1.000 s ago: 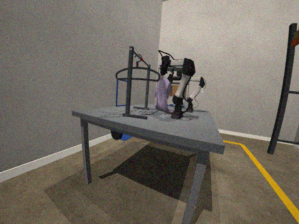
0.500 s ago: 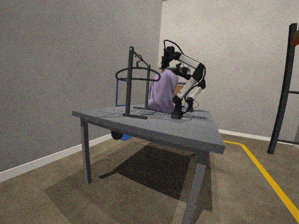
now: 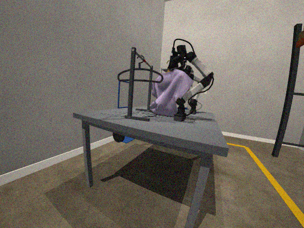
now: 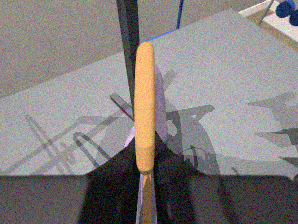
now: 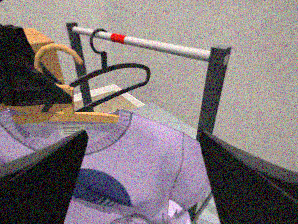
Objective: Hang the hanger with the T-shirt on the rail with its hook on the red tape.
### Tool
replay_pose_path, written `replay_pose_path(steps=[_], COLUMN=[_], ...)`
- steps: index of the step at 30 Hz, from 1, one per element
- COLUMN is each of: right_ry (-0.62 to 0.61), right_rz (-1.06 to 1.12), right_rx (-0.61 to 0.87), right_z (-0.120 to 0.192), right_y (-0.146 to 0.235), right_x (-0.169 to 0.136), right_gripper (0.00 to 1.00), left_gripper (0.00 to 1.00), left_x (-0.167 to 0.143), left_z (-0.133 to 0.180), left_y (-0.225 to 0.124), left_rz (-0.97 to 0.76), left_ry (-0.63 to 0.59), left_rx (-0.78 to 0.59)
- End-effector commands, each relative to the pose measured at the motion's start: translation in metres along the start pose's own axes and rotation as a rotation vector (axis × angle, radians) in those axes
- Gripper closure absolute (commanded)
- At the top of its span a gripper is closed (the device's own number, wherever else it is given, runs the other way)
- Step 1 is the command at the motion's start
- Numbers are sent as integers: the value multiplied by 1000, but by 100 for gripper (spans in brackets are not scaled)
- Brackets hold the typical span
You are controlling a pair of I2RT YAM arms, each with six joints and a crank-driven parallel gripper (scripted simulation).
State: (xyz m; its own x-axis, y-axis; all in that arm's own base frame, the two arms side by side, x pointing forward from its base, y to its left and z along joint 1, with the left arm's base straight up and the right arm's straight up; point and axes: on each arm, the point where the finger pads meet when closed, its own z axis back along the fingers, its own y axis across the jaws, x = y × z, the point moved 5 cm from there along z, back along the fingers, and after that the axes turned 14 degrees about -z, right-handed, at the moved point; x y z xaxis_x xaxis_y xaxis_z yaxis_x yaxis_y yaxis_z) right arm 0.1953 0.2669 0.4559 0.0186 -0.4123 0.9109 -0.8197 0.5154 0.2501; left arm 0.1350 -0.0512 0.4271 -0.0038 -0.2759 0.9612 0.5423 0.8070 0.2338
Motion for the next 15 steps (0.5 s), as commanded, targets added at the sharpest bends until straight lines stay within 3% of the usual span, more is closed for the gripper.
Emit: replay_pose_path(steps=[1,15], right_ry=[-75,-69], right_rz=[11,-4], right_rx=[55,109], right_z=[-10,-21], right_y=[15,33], right_x=[23,19], right_gripper=[0,0], left_gripper=[98,98], left_x=[4,-9], left_z=[11,30], left_y=[-5,-23], left_rz=[-14,16], left_ry=[-8,41], left_rx=[9,165])
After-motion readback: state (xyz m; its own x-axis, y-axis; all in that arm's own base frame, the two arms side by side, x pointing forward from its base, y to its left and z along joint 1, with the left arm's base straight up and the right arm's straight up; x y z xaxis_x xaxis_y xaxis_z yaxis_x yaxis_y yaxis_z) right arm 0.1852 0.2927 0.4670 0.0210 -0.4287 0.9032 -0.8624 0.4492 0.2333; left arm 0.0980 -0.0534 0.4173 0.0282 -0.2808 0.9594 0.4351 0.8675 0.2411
